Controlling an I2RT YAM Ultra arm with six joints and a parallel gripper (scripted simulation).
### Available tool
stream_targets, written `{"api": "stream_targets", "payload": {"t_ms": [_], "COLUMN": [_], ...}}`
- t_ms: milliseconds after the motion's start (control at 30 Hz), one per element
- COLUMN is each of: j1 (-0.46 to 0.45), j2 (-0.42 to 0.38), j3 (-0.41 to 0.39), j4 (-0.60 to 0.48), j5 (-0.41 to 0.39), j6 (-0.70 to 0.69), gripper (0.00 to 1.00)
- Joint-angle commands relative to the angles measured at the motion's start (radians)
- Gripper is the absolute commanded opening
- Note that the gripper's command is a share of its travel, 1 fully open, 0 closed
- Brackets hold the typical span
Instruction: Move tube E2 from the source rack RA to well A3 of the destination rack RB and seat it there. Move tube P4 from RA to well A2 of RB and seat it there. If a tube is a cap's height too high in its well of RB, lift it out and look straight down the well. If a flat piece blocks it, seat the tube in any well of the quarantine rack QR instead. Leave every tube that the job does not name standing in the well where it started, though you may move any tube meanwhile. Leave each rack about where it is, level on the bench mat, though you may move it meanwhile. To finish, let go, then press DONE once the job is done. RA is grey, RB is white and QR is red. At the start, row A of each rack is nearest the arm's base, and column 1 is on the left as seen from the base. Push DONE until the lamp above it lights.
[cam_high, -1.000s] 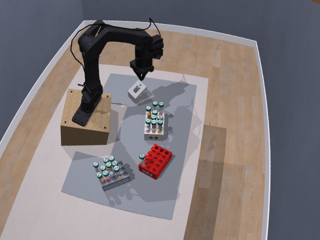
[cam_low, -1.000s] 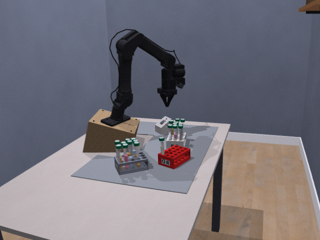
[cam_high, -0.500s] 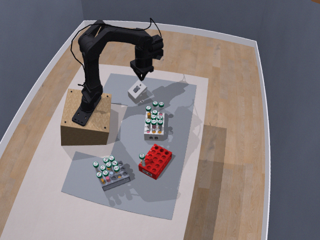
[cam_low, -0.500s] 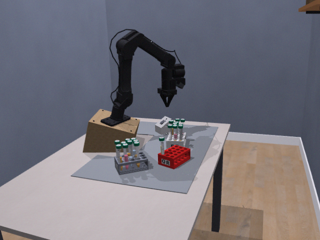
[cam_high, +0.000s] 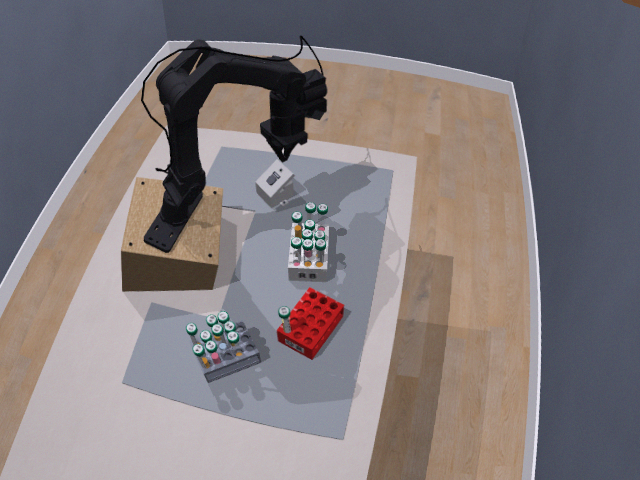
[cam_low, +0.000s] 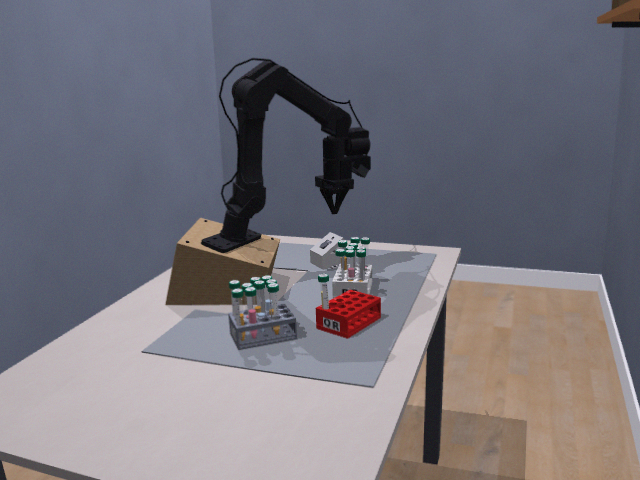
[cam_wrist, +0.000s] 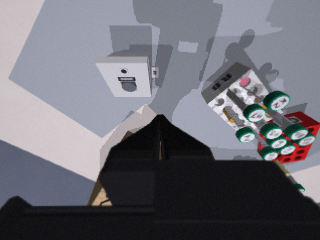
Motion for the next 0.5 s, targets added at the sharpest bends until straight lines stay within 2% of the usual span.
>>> {"api": "stream_targets", "payload": {"t_ms": [0, 67, 333, 467], "j1": [0.006, 0.006, 0.145, 0.178], "j2": [0.003, 0.003, 0.034, 0.045], "j3": [0.039, 0.039, 0.037, 0.041], "j4": [-0.007, -0.007, -0.006, -0.007], "j5": [0.011, 0.011, 0.039, 0.046], "j6": [0.006, 0.006, 0.138, 0.171], "gripper": [0.00, 0.00, 0.00, 0.00]}}
